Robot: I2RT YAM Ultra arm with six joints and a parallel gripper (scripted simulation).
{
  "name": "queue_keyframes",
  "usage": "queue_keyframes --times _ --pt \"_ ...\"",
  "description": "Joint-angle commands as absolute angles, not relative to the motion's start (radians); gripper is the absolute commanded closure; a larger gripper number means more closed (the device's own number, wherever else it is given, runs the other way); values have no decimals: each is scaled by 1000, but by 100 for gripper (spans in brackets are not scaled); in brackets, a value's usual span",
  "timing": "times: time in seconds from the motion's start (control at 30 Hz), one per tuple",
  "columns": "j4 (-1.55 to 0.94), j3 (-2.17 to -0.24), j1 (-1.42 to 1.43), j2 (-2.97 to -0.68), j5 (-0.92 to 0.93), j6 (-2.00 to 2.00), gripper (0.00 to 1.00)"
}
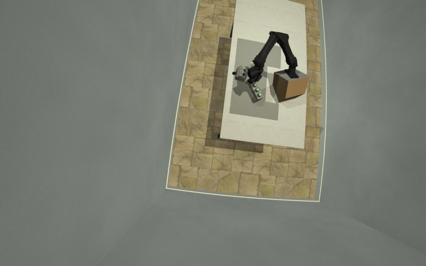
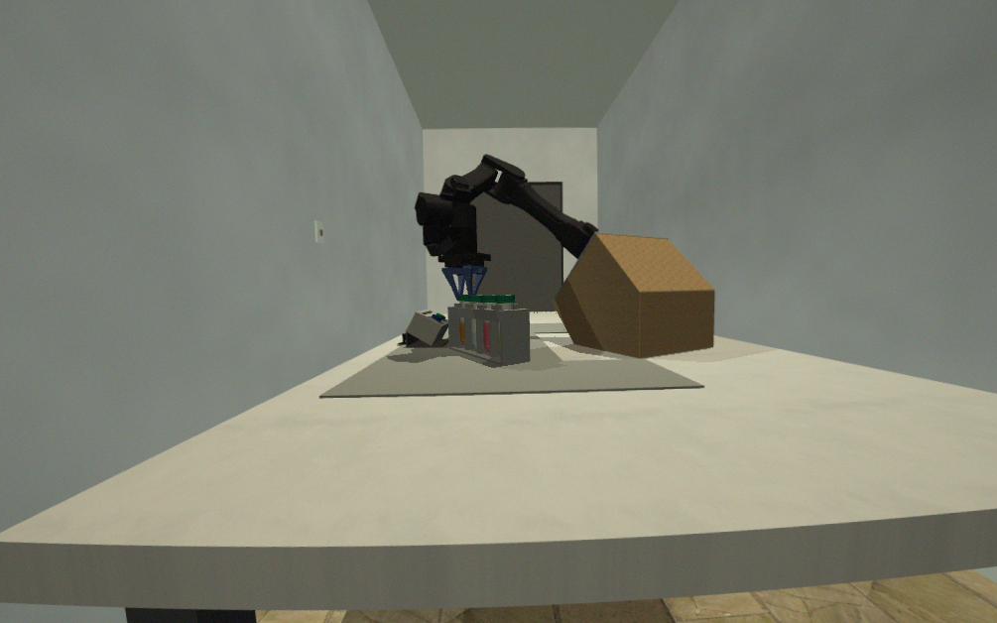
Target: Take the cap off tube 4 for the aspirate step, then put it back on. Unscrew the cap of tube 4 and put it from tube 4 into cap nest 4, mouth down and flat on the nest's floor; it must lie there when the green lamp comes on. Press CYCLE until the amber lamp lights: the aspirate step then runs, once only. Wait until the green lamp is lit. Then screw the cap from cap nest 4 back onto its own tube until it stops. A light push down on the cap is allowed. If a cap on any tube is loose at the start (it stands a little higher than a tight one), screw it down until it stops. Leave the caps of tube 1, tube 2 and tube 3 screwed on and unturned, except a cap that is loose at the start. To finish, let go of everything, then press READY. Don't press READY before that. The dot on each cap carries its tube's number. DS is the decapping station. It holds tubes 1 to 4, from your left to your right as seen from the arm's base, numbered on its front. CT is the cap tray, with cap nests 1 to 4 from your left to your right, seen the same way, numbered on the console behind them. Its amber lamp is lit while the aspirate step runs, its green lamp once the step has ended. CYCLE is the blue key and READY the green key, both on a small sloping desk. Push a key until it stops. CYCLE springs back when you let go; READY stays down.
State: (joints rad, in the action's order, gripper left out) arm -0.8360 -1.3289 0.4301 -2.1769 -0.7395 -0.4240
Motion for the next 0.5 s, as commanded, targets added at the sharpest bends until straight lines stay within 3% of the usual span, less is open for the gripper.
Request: queue_keyframes --times 0.0,0.47 --pt "-862 -1358 452 -2163 -750 -658 100" --pt "-864 -1358 452 -2161 -750 -1257 100"
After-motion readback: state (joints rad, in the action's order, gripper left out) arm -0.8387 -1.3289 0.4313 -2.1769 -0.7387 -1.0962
